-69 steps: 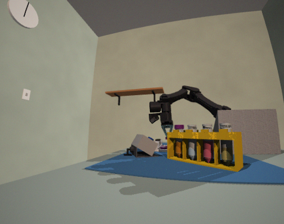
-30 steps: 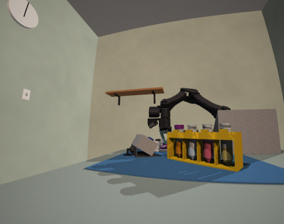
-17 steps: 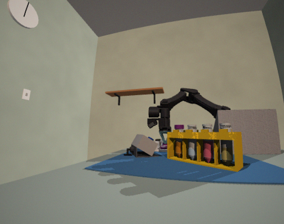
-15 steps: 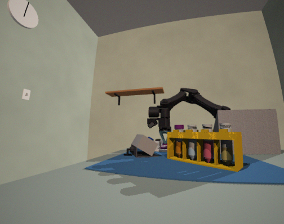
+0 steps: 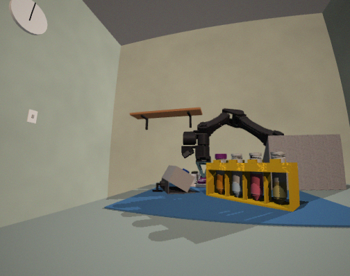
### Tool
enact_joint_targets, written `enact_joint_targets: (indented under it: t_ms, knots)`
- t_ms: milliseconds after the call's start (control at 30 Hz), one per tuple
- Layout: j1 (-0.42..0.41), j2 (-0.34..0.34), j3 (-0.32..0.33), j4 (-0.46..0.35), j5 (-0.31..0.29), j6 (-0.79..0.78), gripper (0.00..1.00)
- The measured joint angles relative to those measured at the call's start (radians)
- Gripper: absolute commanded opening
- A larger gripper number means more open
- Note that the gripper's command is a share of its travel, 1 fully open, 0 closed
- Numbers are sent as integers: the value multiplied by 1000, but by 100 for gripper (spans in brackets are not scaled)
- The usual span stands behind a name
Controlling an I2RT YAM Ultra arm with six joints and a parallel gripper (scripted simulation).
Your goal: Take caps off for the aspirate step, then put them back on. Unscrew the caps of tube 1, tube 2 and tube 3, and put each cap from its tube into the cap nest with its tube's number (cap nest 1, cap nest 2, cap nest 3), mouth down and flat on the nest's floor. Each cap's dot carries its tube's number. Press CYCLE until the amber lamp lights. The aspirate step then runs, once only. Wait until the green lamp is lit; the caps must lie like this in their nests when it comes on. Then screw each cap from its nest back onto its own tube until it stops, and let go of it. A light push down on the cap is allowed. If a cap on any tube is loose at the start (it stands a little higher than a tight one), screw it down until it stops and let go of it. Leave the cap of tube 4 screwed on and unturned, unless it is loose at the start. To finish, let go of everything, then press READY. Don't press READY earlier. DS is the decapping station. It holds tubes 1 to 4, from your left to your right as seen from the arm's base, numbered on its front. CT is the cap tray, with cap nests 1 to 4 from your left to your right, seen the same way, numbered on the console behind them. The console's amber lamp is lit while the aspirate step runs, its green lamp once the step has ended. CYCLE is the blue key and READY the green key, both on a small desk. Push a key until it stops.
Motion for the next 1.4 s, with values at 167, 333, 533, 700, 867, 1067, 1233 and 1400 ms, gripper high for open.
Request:
enact_joint_targets:
  t_ms: [167,333,533,700,867,1067,1233,1400]
  knots:
    - [-6,1,-4,5,1,-4,0]
    - [-9,4,-8,14,1,-9,0]
    - [-15,8,-11,27,1,-17,0]
    - [-18,11,-13,37,2,-24,0]
    - [-20,11,-13,44,2,-27,0]
    - [-20,11,-16,47,2,-30,0]
    - [-20,11,-16,50,2,-30,47]
    - [-20,11,-16,50,2,-30,47]
